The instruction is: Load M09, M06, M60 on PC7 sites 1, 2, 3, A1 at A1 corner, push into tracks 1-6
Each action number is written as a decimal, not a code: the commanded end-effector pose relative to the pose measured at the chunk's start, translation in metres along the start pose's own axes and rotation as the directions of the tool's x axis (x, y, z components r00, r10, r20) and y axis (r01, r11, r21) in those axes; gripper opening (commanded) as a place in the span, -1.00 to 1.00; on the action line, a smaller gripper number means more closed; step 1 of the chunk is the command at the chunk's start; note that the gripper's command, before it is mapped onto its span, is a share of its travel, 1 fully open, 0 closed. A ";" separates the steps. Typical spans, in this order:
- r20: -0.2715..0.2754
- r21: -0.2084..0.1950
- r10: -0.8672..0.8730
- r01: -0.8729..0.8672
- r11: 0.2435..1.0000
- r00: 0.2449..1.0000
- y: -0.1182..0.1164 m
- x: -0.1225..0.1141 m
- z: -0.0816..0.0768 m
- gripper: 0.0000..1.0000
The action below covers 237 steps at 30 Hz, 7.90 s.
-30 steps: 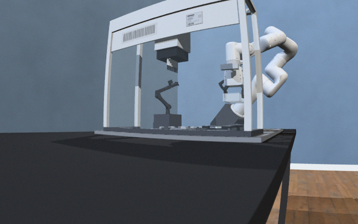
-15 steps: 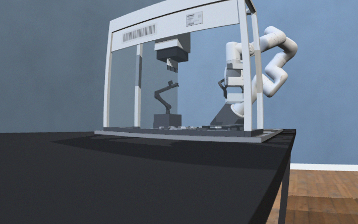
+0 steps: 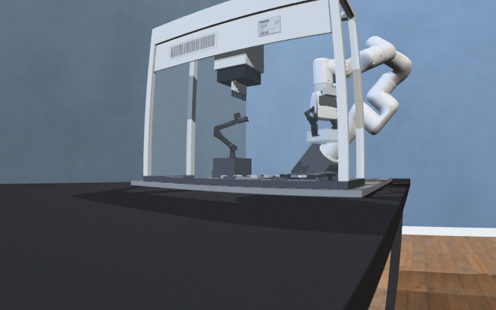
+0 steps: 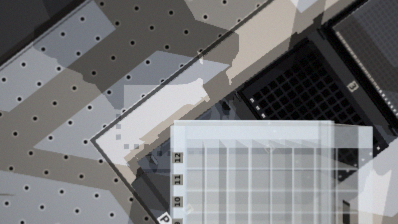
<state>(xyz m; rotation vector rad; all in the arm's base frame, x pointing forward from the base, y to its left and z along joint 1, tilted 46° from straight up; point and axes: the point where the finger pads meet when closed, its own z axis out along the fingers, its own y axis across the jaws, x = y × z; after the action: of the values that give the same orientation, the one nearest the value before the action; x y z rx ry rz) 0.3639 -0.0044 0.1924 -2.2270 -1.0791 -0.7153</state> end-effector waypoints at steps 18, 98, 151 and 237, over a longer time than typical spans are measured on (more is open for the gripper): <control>-0.005 -0.006 -0.574 0.574 0.819 0.819 0.001 0.000 -0.002 -1.00; -0.005 -0.006 -0.599 0.599 0.801 0.801 0.001 0.001 0.089 -1.00; -0.005 -0.006 -0.599 0.599 0.801 0.801 0.001 0.001 0.123 -1.00; -0.005 -0.006 -0.599 0.599 0.801 0.801 0.001 0.001 0.085 1.00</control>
<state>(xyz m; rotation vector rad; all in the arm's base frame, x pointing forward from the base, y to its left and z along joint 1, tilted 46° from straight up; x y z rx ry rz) 0.3837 0.0557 0.1305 -1.8634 -1.8150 -0.9711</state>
